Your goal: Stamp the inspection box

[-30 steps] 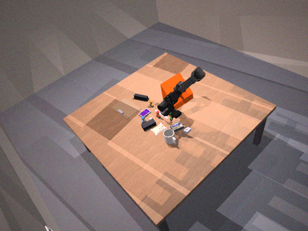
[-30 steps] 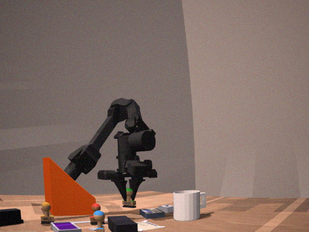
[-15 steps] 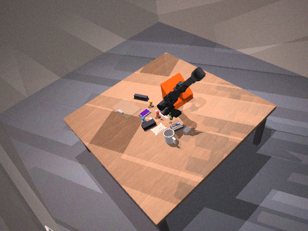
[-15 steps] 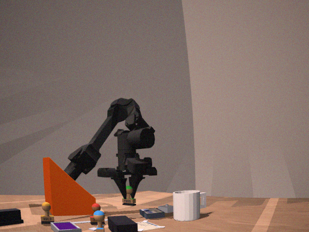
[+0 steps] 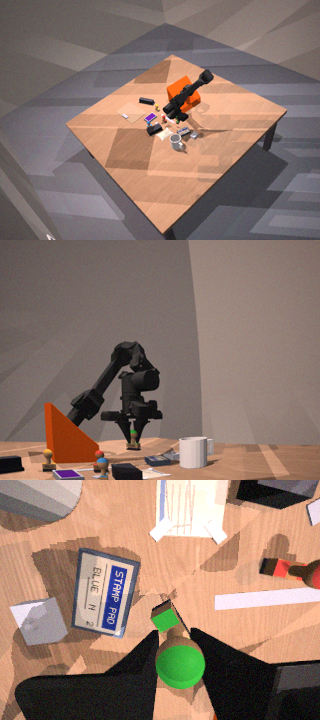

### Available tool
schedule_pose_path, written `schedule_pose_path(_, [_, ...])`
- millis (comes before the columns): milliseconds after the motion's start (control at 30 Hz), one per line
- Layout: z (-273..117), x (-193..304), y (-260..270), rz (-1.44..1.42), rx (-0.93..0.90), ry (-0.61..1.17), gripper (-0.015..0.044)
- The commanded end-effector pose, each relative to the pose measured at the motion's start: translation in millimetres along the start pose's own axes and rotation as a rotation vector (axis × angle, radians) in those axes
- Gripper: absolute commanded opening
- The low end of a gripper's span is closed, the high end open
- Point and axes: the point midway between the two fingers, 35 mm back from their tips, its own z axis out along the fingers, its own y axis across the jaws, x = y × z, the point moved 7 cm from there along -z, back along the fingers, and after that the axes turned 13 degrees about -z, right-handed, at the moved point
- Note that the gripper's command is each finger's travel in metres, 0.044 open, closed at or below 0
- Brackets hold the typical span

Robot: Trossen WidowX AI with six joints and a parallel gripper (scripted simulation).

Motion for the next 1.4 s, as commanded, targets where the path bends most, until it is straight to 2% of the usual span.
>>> schedule_pose_path(0, [-3.0, 0.0, 1.1, -0.005, -0.004, -0.004, 0.0])
schedule_pose_path(1000, [-17.2, 0.9, 1.1, -0.005, -0.006, -0.005, 0.0])
schedule_pose_path(1367, [-21.4, -23.7, -35.3, -0.004, 0.016, -0.004, 0.0])
